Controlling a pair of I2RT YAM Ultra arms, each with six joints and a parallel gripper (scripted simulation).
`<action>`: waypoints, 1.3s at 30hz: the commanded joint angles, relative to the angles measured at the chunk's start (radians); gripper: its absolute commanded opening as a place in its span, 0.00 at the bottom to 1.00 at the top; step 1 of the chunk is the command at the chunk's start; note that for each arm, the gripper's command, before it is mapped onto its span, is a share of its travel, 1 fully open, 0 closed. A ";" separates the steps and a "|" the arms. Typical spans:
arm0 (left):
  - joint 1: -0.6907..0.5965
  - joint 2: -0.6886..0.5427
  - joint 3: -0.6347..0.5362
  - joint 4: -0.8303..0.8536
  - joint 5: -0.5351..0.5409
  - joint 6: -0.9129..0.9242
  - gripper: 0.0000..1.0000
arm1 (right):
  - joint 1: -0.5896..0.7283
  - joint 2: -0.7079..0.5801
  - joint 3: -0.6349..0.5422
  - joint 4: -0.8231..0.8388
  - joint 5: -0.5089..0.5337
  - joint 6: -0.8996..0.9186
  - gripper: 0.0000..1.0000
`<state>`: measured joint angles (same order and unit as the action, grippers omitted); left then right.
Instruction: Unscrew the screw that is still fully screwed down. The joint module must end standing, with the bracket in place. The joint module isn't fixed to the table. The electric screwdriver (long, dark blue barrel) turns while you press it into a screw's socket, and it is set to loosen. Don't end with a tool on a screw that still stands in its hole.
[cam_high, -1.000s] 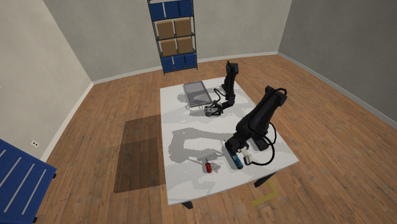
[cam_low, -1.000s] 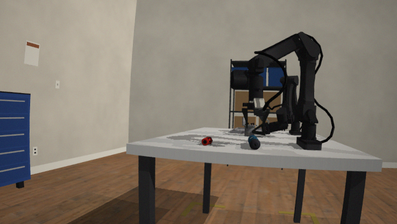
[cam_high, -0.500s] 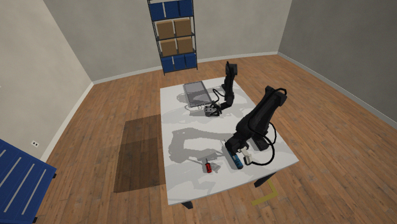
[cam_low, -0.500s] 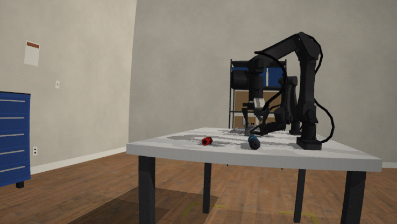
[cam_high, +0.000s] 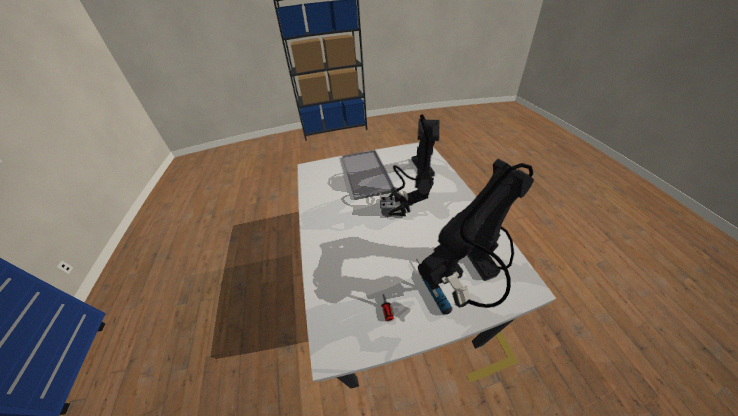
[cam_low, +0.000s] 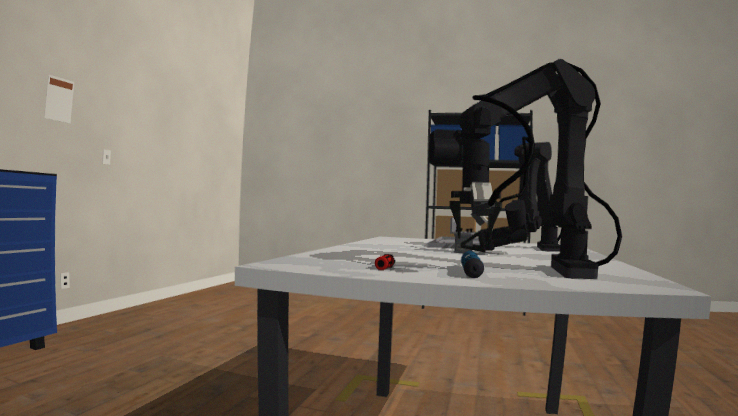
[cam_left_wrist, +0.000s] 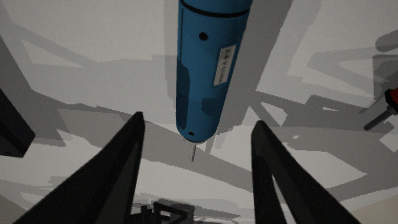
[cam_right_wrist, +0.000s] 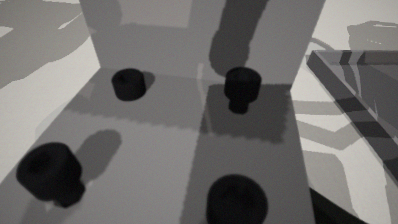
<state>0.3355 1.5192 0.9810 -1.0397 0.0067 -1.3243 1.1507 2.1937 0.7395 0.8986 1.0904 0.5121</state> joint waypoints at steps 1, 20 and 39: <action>-0.012 -0.003 0.029 -0.014 -0.022 -0.011 0.65 | -0.002 -0.019 0.028 0.019 0.002 -0.013 0.86; -0.012 -0.003 0.029 -0.014 -0.022 -0.011 0.65 | -0.004 -0.019 0.029 -0.004 -0.008 -0.015 0.86; -0.012 -0.003 0.029 -0.014 -0.022 -0.011 0.65 | -0.011 -0.009 0.034 -0.018 -0.017 -0.013 0.86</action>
<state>0.3355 1.5192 0.9810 -1.0397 0.0067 -1.3243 1.1507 2.1937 0.7395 0.8963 1.0752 0.5072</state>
